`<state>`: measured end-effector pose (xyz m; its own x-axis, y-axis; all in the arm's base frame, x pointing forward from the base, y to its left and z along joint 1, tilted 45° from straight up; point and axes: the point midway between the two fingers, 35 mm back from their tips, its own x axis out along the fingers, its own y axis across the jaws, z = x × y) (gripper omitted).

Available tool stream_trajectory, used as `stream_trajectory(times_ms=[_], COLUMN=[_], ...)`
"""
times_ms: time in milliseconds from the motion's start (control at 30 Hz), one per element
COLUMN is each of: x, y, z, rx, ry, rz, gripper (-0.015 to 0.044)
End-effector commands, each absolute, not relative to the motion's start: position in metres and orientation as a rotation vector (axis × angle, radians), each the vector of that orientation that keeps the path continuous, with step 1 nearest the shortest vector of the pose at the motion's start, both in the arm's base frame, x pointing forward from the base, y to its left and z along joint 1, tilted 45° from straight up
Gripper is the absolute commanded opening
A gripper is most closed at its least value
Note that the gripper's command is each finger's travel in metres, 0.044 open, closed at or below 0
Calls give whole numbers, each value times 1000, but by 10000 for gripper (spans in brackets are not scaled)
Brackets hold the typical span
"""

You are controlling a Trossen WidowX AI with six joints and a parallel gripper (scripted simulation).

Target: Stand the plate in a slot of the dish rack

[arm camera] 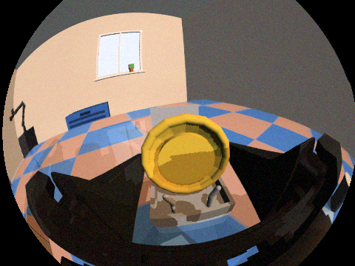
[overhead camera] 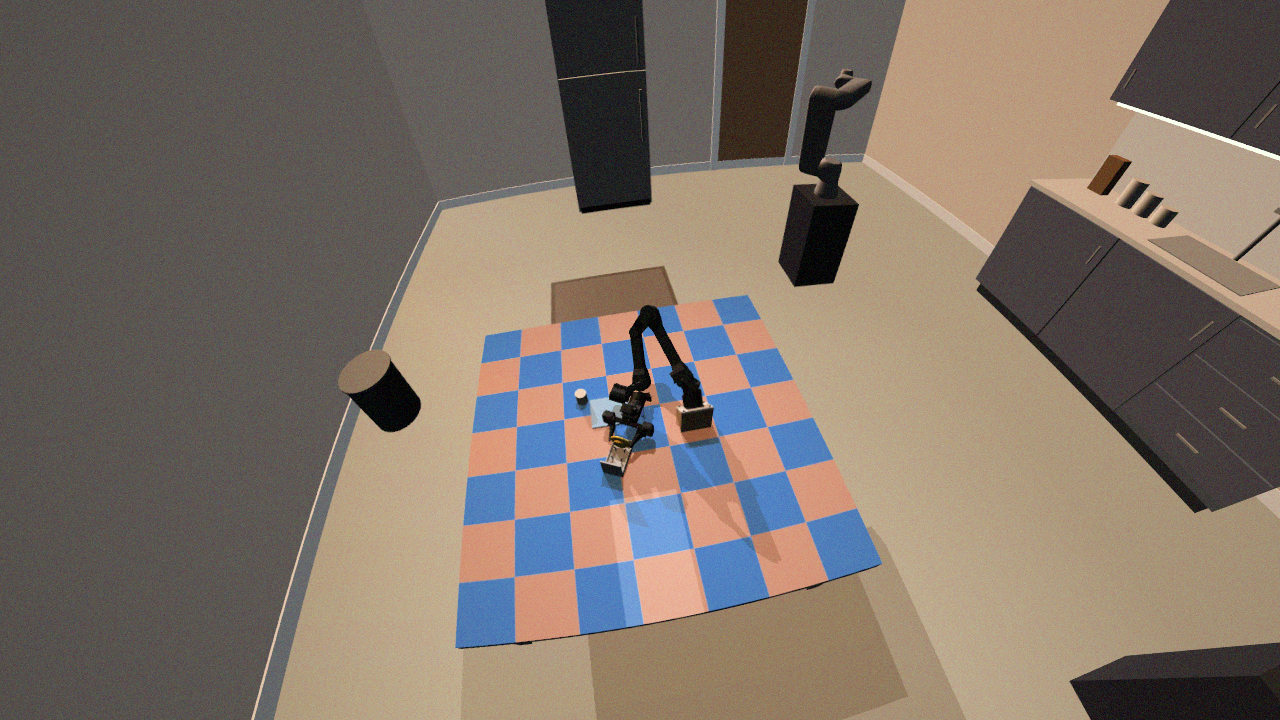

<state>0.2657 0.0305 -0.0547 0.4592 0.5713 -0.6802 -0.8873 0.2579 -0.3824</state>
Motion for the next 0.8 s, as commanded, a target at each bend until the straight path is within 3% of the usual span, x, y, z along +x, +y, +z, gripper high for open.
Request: stream_trajectory(times_ms=[0, 200, 467, 767], x=[266, 266, 267, 268], y=[31, 31, 37, 106], z=[-55, -55, -49, 17], rx=[-824, -824, -812, -778], ry=[452, 452, 456, 492], rz=[1036, 1036, 1042, 1077], gripper=[263, 400, 400, 400])
